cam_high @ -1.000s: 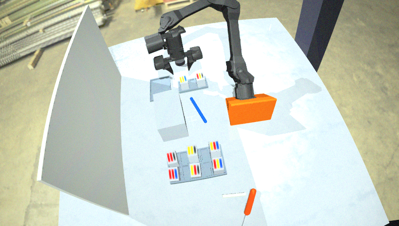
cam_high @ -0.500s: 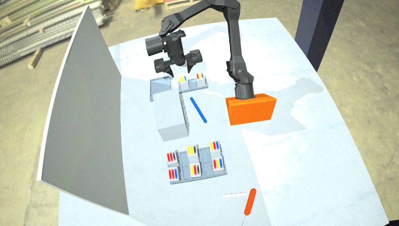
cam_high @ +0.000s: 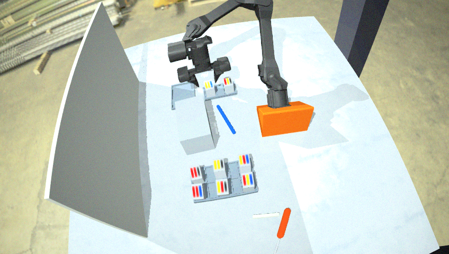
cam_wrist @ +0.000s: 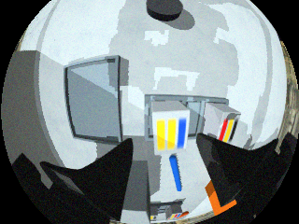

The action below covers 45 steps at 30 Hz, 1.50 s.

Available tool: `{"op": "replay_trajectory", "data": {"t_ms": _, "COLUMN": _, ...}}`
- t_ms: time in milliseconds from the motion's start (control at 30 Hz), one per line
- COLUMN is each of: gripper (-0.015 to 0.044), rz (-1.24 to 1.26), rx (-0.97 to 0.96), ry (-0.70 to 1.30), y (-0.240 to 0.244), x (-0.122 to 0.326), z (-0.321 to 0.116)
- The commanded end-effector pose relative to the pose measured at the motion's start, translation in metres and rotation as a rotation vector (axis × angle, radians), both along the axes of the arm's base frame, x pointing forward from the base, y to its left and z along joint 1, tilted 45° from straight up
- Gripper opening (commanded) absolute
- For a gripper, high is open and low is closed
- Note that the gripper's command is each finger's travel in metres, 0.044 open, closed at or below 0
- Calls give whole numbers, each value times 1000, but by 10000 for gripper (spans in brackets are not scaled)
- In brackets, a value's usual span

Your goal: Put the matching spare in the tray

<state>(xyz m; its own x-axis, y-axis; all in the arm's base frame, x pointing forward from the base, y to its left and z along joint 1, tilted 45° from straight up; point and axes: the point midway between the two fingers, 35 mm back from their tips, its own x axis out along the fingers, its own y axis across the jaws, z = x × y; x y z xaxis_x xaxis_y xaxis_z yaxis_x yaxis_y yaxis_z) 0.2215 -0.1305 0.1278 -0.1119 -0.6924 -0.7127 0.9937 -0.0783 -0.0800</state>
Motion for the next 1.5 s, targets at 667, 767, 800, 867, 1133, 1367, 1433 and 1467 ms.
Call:
{"op": "replay_trajectory", "data": {"t_ms": 667, "gripper": 300, "rz": 2, "rx": -13, "ry": 6, "y": -28, "x": -8, "z": -25}}
{"op": "replay_trajectory", "data": {"t_ms": 767, "gripper": 300, "rz": 2, "rx": -14, "ry": 6, "y": -30, "x": -9, "z": -27}}
{"op": "replay_trajectory", "data": {"t_ms": 800, "gripper": 300, "rz": 2, "rx": -14, "ry": 6, "y": -30, "x": -9, "z": -27}}
{"op": "replay_trajectory", "data": {"t_ms": 867, "gripper": 300, "rz": 2, "rx": -14, "ry": 6, "y": -30, "x": -9, "z": -27}}
{"op": "replay_trajectory", "data": {"t_ms": 1133, "gripper": 155, "rz": -1, "rx": -9, "ry": 2, "y": -29, "x": -8, "z": -27}}
{"op": "replay_trajectory", "data": {"t_ms": 1367, "gripper": 89, "rz": -1, "rx": -9, "ry": 2, "y": -29, "x": -8, "z": -27}}
{"op": "replay_trajectory", "data": {"t_ms": 1433, "gripper": 37, "rz": -1, "rx": -9, "ry": 2, "y": -29, "x": -8, "z": -27}}
{"op": "replay_trajectory", "data": {"t_ms": 1467, "gripper": 10, "rz": -1, "rx": -9, "ry": 2, "y": -29, "x": -8, "z": -27}}
